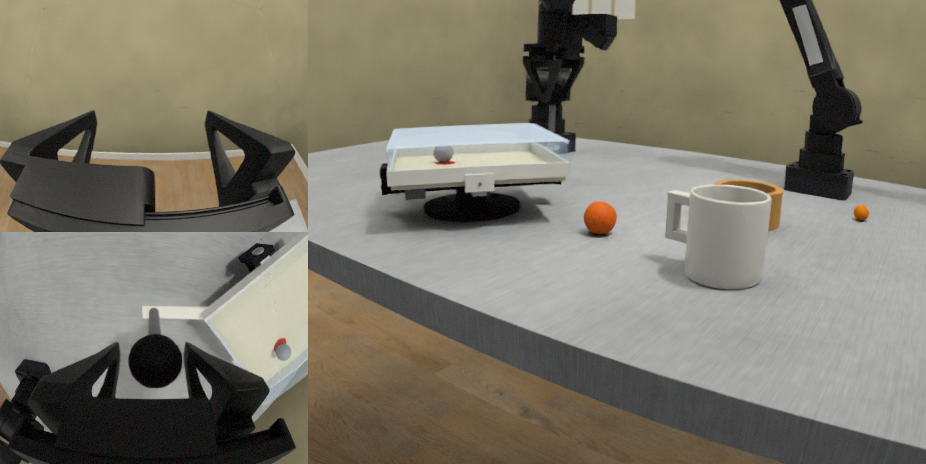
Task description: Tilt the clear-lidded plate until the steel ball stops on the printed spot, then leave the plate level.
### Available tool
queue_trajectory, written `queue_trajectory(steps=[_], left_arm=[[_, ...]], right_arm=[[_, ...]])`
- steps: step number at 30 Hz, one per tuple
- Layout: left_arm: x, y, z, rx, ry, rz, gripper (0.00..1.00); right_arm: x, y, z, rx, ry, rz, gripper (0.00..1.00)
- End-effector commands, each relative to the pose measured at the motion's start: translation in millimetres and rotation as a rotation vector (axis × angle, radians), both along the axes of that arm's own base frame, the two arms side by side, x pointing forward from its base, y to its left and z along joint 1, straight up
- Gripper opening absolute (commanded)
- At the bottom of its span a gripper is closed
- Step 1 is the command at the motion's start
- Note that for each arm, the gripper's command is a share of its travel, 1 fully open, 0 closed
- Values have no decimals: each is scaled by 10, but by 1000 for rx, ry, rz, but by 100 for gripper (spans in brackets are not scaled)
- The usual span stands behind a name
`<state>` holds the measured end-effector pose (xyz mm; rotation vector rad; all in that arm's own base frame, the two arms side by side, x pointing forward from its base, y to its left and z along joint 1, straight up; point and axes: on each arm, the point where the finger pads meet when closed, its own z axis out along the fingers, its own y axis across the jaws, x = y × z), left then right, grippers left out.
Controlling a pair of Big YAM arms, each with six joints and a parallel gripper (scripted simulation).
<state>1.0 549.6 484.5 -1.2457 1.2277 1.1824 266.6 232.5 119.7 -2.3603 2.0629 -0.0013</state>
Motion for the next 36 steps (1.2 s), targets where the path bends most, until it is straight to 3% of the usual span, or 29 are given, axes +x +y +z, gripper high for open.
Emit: queue_trajectory(steps=[1, 18, 33, 36], left_arm=[[-68, -47, 160, 39, 13, 9, 100], [-68, -47, 160, 39, 13, 9, 100], [-68, -47, 160, 39, 13, 9, 100], [-68, -47, 160, 39, 13, 9, 100]], right_arm=[[167, 174, 141, 27, -30, -11, 57], [140, 150, 235, 22, -24, -11, 57], [125, 137, 592, 40, -45, -11, 57], [133, 144, 525, 24, -27, -11, 57]])
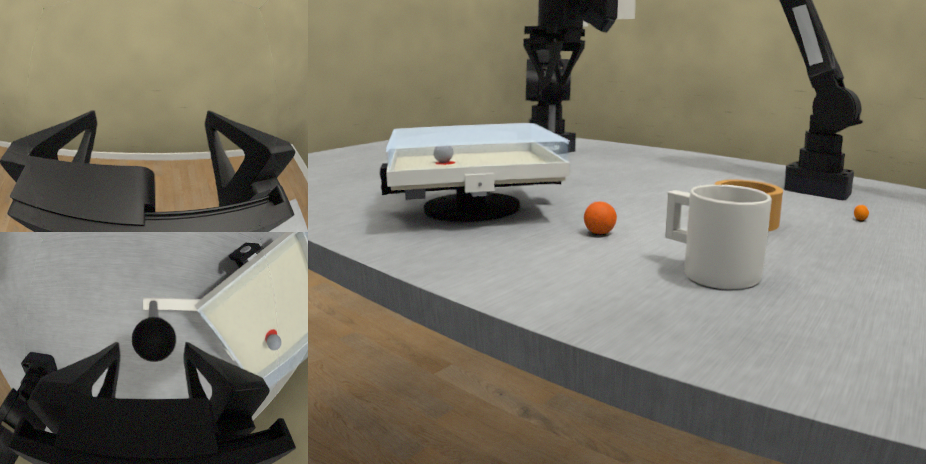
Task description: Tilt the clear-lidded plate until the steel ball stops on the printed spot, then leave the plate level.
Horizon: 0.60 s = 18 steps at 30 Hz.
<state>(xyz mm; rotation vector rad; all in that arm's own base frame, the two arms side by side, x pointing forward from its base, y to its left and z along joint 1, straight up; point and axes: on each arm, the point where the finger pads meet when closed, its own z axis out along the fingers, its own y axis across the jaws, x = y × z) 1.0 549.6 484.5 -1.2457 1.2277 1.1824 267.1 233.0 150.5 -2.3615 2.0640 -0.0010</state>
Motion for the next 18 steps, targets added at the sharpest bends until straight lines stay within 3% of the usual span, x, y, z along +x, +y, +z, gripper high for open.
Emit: queue_trajectory(steps=[1, 13, 18], left_arm=[[-68, -47, 160, 39, 13, 9, 100], [-68, -47, 160, 39, 13, 9, 100], [-68, -47, 160, 39, 13, 9, 100]], right_arm=[[126, 137, 246, 27, -31, -11, 57], [110, 123, 499, 41, -46, -11, 57], [120, 132, 447, 26, -29, -11, 57]])
